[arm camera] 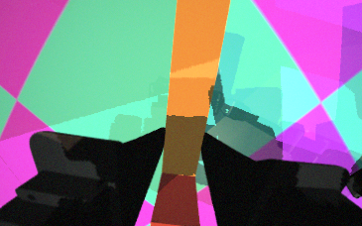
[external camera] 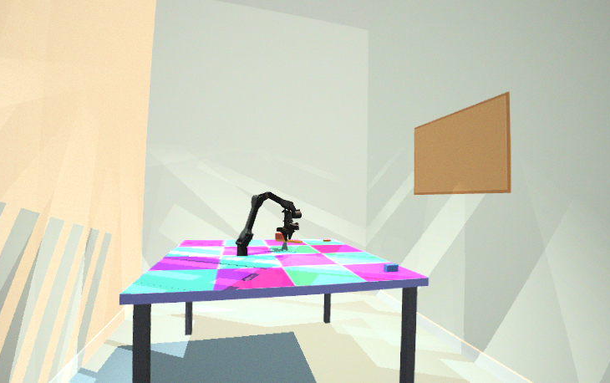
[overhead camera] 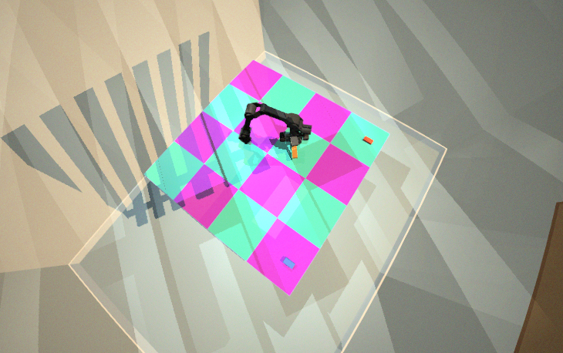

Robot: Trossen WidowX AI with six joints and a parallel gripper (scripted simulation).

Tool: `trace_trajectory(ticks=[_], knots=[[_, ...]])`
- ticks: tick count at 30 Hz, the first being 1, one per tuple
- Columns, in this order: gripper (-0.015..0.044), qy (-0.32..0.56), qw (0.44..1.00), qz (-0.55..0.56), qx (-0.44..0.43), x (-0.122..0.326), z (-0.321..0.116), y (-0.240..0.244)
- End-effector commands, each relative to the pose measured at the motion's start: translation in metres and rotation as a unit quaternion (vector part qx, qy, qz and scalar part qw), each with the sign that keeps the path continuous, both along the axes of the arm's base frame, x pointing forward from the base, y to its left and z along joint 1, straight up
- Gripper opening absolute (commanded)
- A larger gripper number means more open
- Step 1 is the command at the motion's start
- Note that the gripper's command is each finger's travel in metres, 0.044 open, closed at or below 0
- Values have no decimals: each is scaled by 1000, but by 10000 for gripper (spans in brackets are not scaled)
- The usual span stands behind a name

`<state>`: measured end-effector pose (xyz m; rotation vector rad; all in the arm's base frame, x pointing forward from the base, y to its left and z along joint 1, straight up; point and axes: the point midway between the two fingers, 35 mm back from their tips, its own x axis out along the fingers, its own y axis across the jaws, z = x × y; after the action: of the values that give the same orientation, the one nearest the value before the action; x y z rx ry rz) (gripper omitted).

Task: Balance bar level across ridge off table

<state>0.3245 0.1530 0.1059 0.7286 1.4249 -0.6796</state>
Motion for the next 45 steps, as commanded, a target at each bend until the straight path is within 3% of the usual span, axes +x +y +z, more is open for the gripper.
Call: trace_trajectory(ticks=[1, 45], knots=[[0, 2, 1000, 0, 0, -1, -4, 0], [0, 2, 1000, 0, 0, 0, -1, -1]])
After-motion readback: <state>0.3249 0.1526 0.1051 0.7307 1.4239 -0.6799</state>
